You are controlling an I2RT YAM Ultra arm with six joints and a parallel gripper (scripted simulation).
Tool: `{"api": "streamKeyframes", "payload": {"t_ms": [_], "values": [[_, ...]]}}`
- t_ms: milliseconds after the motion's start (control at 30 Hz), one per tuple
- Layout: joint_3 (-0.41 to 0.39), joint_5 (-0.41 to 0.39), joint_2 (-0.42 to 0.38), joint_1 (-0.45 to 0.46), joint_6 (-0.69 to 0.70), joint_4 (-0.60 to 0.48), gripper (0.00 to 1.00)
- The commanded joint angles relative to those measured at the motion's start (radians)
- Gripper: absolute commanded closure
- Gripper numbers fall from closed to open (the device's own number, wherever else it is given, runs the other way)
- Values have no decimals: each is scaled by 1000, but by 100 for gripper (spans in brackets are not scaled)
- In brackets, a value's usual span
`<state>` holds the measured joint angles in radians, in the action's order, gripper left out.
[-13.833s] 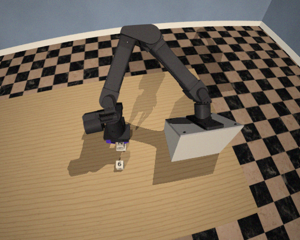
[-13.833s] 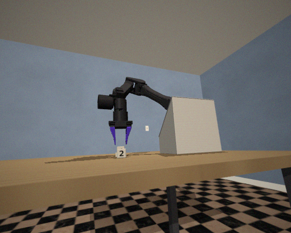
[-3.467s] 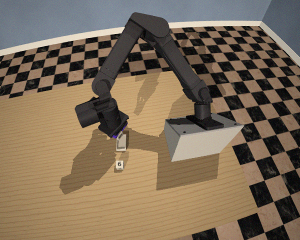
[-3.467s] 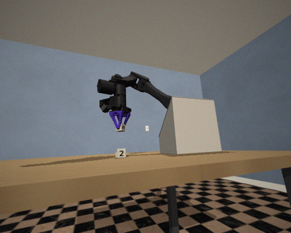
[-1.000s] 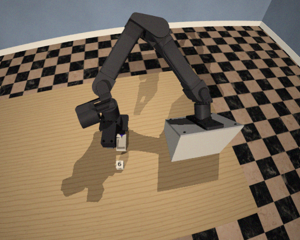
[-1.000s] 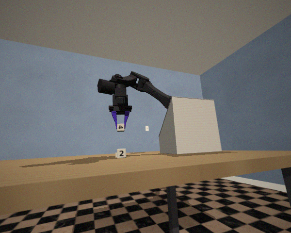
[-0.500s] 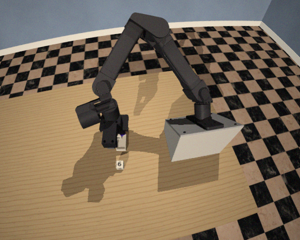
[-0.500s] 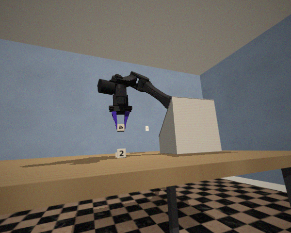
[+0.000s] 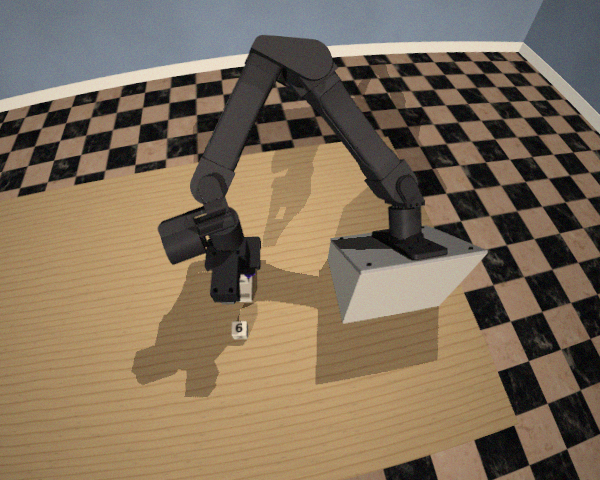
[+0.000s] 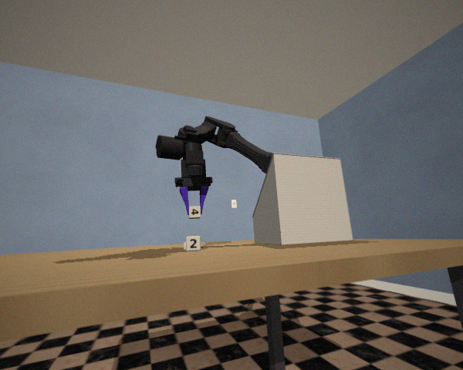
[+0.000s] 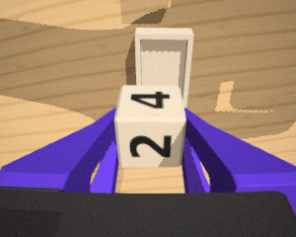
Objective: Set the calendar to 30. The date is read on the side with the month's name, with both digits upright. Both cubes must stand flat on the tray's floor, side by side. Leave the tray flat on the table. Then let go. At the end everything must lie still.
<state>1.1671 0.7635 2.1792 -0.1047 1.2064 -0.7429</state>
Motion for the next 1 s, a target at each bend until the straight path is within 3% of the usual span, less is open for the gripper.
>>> {"api": "streamKeyframes", "payload": {"t_ms": [0,433,967], "values": [[-7,2,3,5,40,66,73],[-43,7,41,59,114,191,73],[-46,8,44,63,120,202,73]]}}
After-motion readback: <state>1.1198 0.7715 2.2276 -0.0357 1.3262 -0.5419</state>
